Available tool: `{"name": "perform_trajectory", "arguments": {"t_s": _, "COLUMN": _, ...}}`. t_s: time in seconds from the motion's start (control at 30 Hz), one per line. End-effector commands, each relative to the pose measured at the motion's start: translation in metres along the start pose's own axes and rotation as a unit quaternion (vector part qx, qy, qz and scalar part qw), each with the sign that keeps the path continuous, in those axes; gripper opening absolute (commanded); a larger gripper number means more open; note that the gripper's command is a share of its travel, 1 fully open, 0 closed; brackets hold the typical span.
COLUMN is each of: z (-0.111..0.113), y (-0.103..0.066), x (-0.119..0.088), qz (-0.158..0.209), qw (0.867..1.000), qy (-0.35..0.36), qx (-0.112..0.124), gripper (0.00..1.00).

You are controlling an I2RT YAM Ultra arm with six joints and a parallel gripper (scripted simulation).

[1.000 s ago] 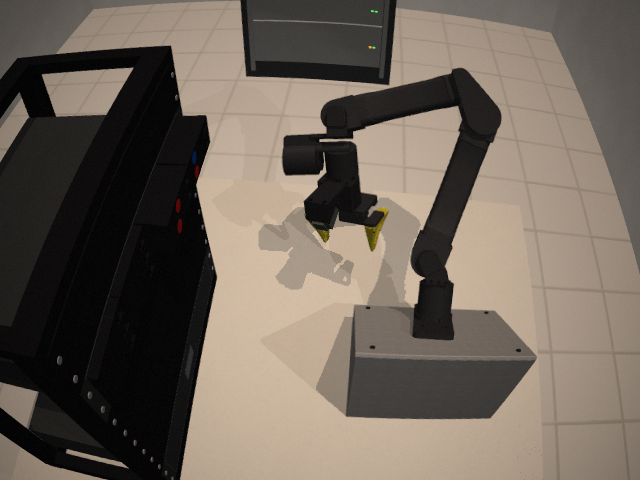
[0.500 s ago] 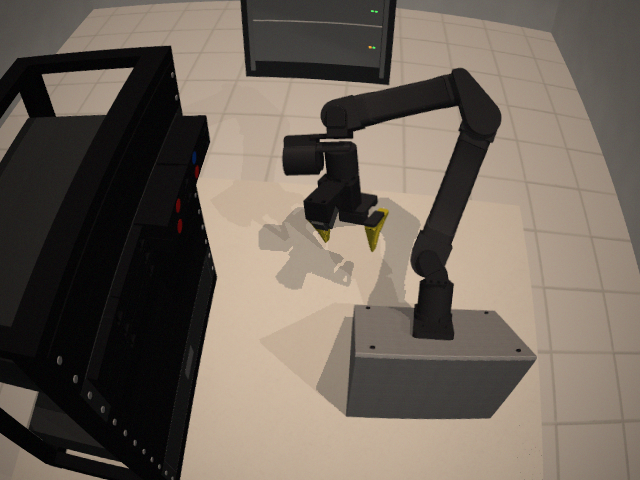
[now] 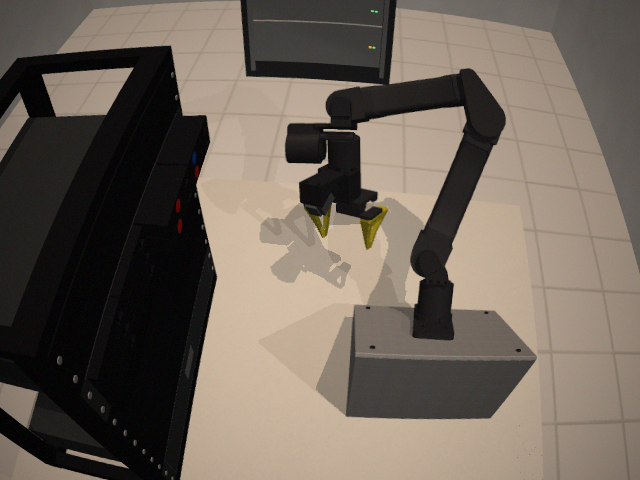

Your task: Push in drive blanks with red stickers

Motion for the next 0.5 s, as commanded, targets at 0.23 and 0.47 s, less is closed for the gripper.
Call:
{"name": "perform_trajectory", "arguments": {"t_s": 0.23, "z": 0.007, "y": -0.028, "x": 0.015, "qz": -0.101, "qw": 0.992, "qy": 0.076, "qx": 0.021, "gripper": 1.00}}
{"name": "perform_trajectory", "arguments": {"t_s": 0.47, "z": 0.008, "y": -0.038, "x": 0.025, "qz": -0.152, "qw": 0.982, "qy": 0.112, "qx": 0.027, "gripper": 1.00}}
Point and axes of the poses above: the point where the finger pads meet when closed, its own y axis out along the fingers, its own z axis across the jaws, x = y × z, the point moved 4 cm from there along -y, back along the fingers, and after that the axes turned 15 degrees about y, right-handed, at the moved point
